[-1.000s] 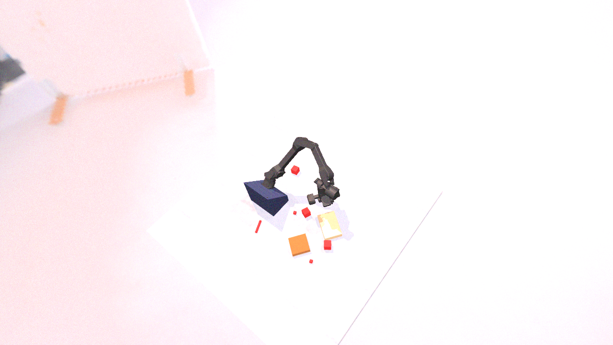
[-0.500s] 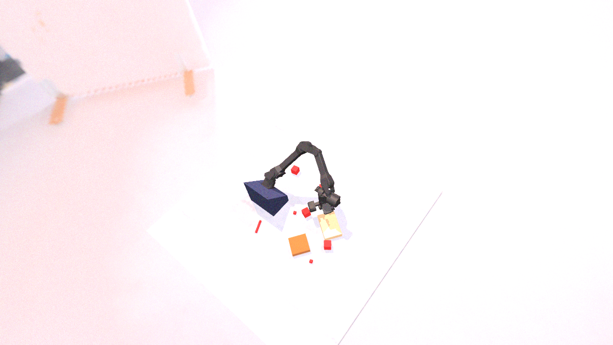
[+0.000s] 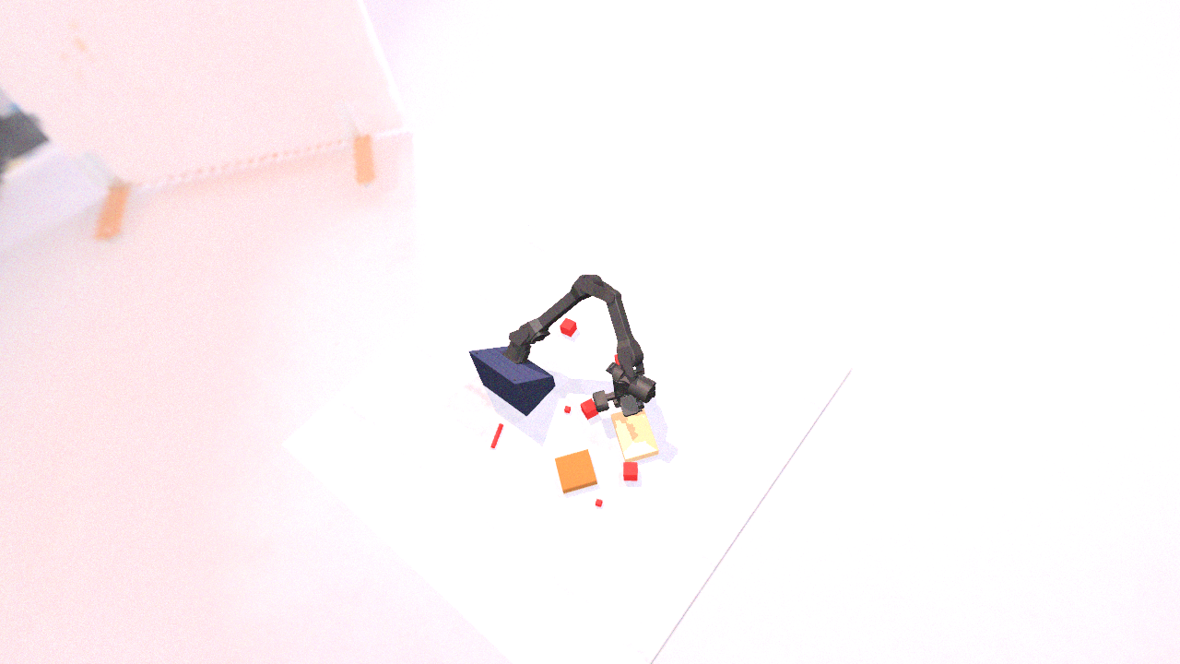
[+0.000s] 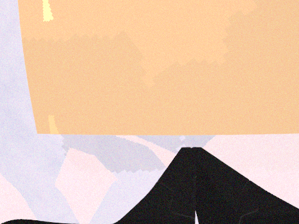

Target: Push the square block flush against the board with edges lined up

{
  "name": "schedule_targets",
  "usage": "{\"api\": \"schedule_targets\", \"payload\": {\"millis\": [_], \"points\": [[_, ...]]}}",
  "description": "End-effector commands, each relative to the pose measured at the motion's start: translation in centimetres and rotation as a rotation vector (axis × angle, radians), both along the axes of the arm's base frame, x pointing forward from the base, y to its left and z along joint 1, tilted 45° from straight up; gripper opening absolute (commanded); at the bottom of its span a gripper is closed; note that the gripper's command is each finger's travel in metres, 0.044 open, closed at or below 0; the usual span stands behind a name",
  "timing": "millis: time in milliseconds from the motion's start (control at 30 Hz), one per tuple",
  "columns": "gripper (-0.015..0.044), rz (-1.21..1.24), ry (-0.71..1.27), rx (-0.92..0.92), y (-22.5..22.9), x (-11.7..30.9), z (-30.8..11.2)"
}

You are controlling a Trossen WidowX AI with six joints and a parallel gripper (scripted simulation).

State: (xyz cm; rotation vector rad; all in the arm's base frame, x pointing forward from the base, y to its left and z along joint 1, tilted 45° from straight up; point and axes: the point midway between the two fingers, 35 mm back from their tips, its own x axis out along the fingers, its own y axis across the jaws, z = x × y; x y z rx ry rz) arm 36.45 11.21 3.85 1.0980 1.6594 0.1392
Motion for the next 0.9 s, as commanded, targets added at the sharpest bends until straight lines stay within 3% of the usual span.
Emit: {"api": "schedule_targets", "payload": {"millis": [0, 867], "points": [[0.0000, 0.001, -0.005, -0.004, -0.2, 0.5, -0.1], [0.0000, 0.001, -0.006, -0.005, -1.3, 2.7, -1.0]]}}
